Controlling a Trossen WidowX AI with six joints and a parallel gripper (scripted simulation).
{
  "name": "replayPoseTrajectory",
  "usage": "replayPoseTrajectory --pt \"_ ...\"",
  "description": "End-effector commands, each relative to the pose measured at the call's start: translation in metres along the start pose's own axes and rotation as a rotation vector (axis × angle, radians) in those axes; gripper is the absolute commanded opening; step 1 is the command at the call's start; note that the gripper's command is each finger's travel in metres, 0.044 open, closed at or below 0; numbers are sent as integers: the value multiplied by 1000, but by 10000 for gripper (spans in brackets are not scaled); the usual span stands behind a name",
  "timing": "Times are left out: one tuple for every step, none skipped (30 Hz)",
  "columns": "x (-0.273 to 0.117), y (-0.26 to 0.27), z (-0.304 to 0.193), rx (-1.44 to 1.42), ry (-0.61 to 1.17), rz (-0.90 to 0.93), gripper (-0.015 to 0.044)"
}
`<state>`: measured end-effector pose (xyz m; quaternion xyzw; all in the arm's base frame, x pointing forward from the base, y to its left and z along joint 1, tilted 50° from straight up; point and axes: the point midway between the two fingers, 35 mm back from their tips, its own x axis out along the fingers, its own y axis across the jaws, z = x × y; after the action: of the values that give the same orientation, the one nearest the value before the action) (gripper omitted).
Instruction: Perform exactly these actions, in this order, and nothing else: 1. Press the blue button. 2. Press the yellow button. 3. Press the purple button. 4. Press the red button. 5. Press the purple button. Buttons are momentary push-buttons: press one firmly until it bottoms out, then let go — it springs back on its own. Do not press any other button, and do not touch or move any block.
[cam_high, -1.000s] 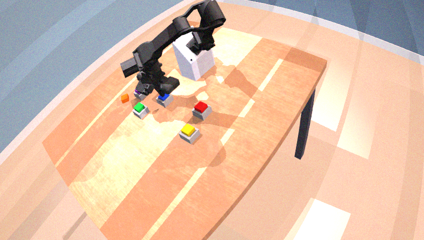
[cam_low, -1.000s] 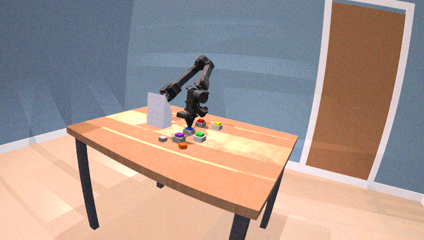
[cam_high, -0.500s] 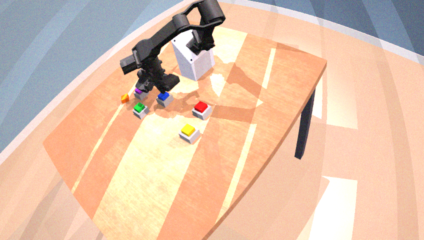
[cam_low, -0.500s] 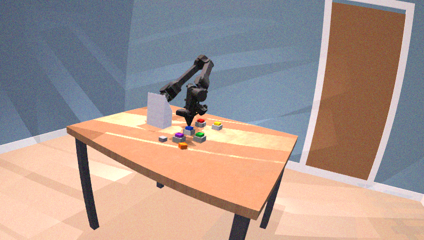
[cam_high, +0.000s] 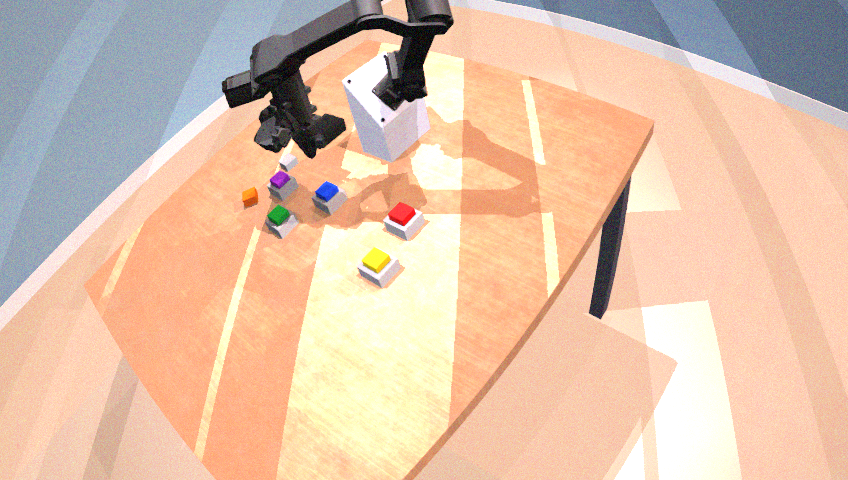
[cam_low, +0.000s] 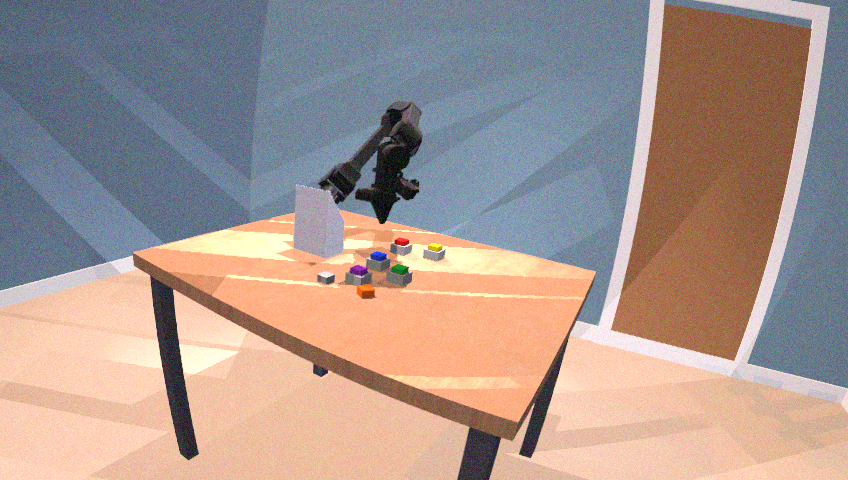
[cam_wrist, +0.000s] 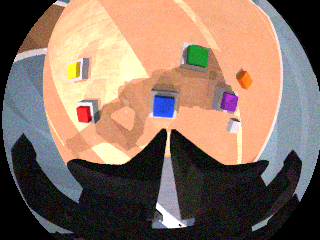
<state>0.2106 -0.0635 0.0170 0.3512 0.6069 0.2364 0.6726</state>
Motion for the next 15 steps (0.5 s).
replayPoseTrajectory --pt "-6 8 6 -5 9 -10 20" --pt "-7 18 15 -3 8 -19 20" --pt "-8 32 26 -1 6 -27 20" --pt "-9 48 37 0 4 -33 20" --pt "-9 65 46 0 2 -36 20" --pt "-9 83 53 0 0 -37 20" --pt "-9 97 58 -1 -1 -35 20" --pt "-8 114 63 -2 -1 -32 20" --pt "-8 132 66 -4 -1 -26 20" --pt "-7 150 69 -5 -1 -19 20" --pt "-6 168 70 -7 1 -10 20" --pt "-6 185 69 -8 4 -1 20" --pt "-5 195 69 -9 6 5 20" --pt "-5 198 69 -10 7 7 20" --pt "-5 198 69 -10 7 7 20"
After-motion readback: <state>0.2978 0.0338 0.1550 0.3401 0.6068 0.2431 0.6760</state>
